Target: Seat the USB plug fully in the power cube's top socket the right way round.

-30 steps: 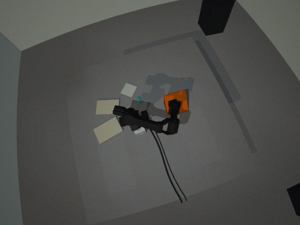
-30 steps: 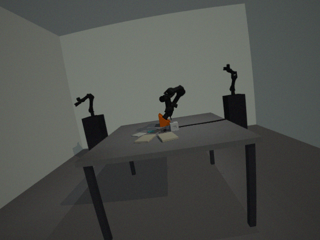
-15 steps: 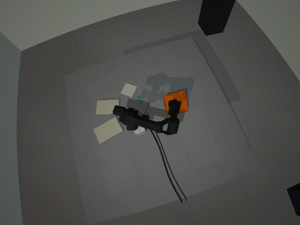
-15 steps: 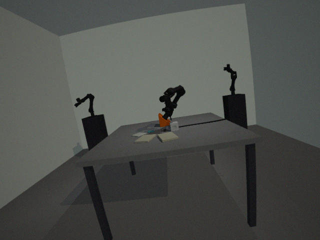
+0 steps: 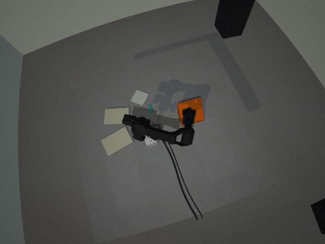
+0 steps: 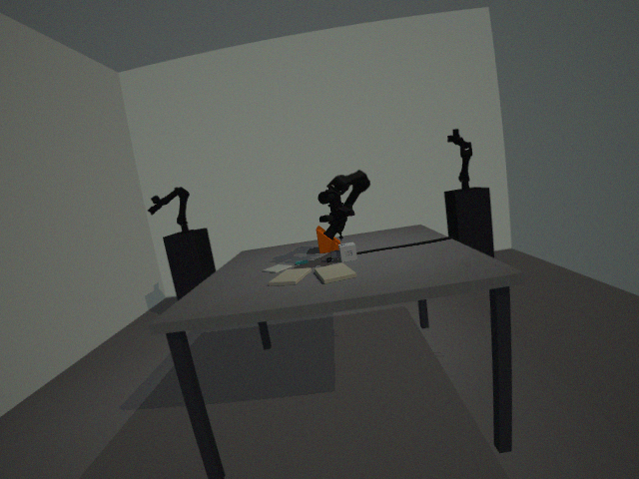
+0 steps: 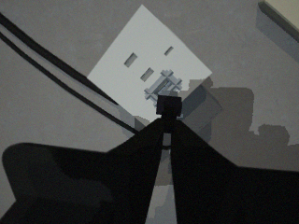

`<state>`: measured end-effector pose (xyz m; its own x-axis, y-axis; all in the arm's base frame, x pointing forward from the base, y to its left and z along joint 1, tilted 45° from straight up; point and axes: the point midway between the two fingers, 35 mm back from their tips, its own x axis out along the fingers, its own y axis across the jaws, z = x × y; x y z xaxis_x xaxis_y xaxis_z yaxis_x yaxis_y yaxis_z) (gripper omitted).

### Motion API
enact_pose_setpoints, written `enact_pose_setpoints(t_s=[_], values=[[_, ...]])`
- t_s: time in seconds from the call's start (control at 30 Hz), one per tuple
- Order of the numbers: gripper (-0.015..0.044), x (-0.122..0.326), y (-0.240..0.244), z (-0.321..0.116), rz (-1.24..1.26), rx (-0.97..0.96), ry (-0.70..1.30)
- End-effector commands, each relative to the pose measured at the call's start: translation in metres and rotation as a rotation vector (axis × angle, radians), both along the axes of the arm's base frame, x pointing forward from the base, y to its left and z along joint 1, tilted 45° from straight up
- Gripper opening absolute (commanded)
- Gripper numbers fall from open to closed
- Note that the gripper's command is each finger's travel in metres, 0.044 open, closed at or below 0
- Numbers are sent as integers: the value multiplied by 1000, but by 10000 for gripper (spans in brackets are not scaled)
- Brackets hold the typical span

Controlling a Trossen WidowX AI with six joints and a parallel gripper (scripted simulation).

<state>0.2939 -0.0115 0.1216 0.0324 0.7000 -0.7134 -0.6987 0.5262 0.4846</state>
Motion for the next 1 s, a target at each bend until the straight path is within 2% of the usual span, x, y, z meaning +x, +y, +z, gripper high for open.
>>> enact_pose_setpoints(t_s=[0.0, 0.97], values=[[0, 0, 0, 0, -73, 2, 69], [0, 0, 0, 0, -614, 27, 600]])
